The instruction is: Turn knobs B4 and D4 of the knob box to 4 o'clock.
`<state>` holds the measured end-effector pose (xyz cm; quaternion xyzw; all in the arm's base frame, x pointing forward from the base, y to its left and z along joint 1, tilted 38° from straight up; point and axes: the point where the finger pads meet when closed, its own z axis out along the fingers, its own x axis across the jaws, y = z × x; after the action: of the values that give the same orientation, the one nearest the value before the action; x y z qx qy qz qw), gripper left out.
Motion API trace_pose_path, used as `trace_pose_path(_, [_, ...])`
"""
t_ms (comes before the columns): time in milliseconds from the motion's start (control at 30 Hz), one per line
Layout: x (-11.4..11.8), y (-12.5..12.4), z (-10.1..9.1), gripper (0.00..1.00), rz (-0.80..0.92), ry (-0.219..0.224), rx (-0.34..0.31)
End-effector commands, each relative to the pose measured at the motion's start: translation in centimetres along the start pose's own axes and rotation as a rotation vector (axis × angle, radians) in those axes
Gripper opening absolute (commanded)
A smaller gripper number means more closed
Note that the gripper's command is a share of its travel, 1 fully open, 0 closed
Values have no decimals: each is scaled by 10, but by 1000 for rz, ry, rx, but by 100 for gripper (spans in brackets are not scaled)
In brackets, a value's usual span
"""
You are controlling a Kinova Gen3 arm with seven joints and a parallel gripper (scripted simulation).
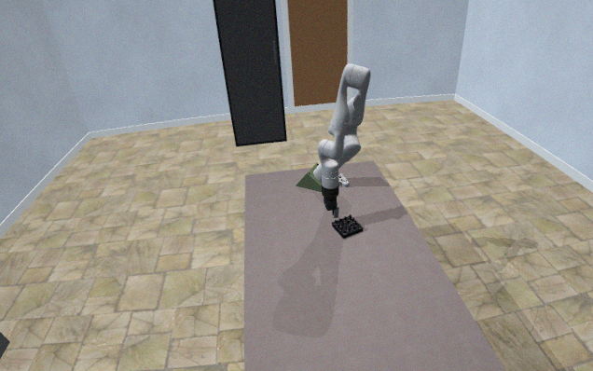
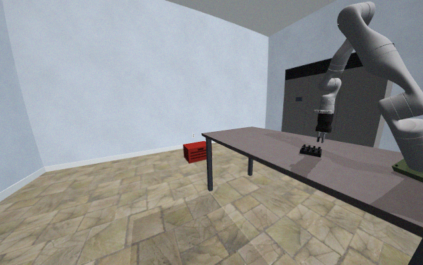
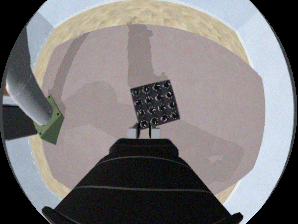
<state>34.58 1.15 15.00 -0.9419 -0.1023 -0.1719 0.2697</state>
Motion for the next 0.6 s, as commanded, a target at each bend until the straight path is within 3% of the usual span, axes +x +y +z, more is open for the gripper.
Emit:
trace_pose_path(0, [-1, -2, 5, 46, -3, -4, 7])
trace_pose_path(567, [-1, -2, 21, 46, -3, -4, 7])
